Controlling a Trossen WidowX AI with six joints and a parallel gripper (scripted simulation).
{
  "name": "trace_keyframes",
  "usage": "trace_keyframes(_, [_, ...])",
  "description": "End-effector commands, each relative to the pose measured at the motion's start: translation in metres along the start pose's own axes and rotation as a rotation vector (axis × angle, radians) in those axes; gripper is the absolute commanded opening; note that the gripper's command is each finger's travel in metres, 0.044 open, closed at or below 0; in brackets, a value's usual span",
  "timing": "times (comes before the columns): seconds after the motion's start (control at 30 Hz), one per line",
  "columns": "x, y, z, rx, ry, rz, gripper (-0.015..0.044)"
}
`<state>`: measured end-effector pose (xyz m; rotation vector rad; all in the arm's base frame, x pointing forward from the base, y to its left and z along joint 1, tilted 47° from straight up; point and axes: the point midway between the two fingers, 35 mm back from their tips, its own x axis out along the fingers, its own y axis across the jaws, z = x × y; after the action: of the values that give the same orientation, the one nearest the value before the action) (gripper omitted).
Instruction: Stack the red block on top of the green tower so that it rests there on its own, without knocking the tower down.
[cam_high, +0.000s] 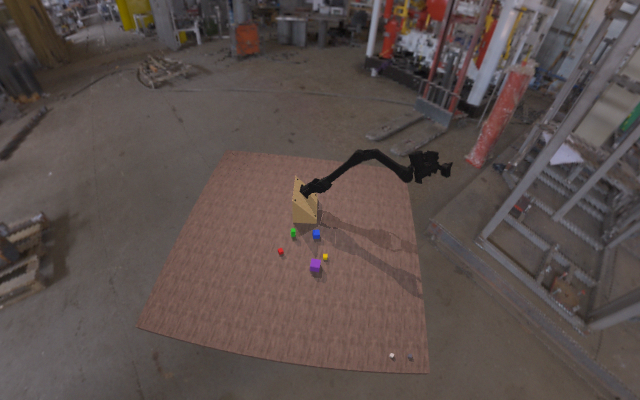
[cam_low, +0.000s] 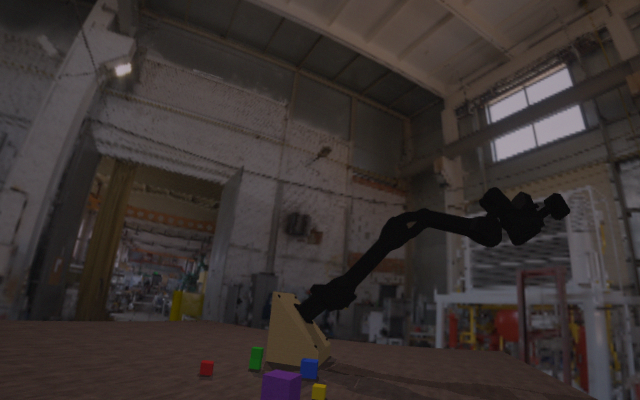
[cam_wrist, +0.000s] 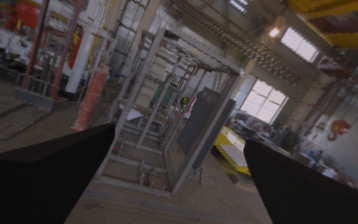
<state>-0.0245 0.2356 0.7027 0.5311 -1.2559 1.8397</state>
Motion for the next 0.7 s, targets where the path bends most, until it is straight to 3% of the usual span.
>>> trace_keyframes(0.0, [-0.024,-0.032,-0.065,-0.004,0.176,-0.089,0.044])
trace_keyframes(0.33, [-0.115,-0.1,-0.166,-0.009,0.543,-0.274,0.044])
trace_keyframes(0.67, [-0.246,-0.152,-0.236,0.032,0.873,-0.451,0.044])
